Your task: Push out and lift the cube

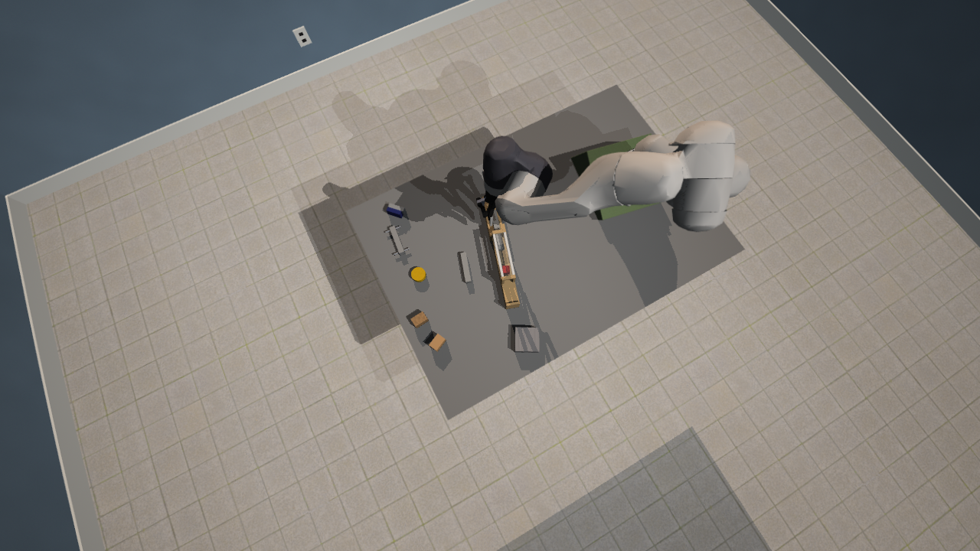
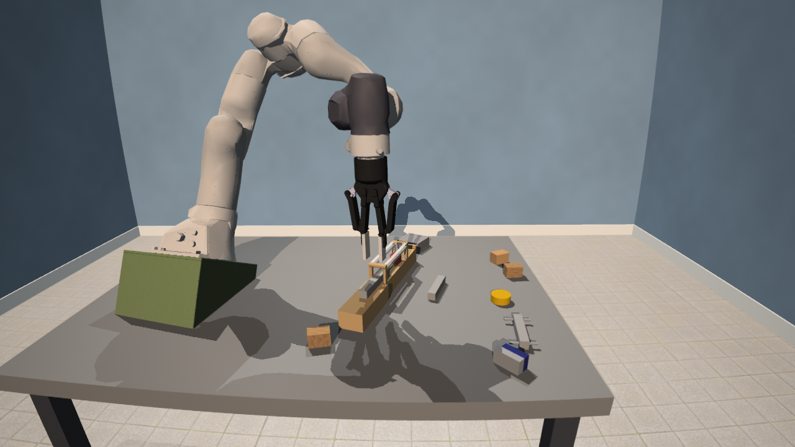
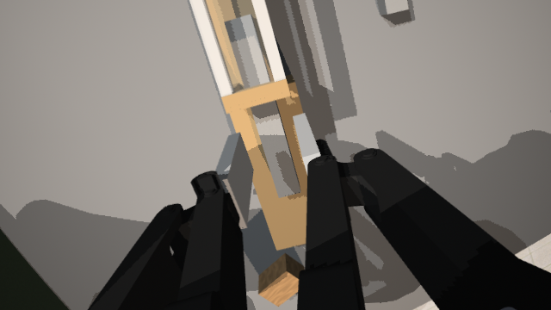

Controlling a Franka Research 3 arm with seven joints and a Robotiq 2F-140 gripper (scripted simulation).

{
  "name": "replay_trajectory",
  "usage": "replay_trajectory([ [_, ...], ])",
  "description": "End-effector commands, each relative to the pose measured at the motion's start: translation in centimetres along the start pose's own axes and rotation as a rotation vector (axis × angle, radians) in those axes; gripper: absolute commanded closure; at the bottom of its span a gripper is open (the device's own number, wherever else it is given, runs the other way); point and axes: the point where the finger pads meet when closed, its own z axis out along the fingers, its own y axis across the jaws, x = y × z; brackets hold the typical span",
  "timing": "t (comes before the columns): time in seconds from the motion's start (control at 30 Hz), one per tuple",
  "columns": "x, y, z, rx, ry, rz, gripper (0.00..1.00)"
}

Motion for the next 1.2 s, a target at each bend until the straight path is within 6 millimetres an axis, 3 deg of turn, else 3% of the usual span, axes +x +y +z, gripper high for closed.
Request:
replay_trajectory([
  [0.0, 0.1, -0.2, 0.0, 0.008, -0.001, 0.029, 0.77],
  [0.83, 0.1, -0.1, 0.0, 0.008, -0.001, 0.029, 0.77],
  [0.93, 1.4, 2.5, -0.3, 0.004, -0.005, 0.031, 0.77],
  [1.03, 5.3, 8.1, -0.5, 0.002, -0.008, 0.032, 0.77],
  [1.17, 10.2, 12.8, 0.0, 0.007, -0.001, 0.026, 0.77],
])
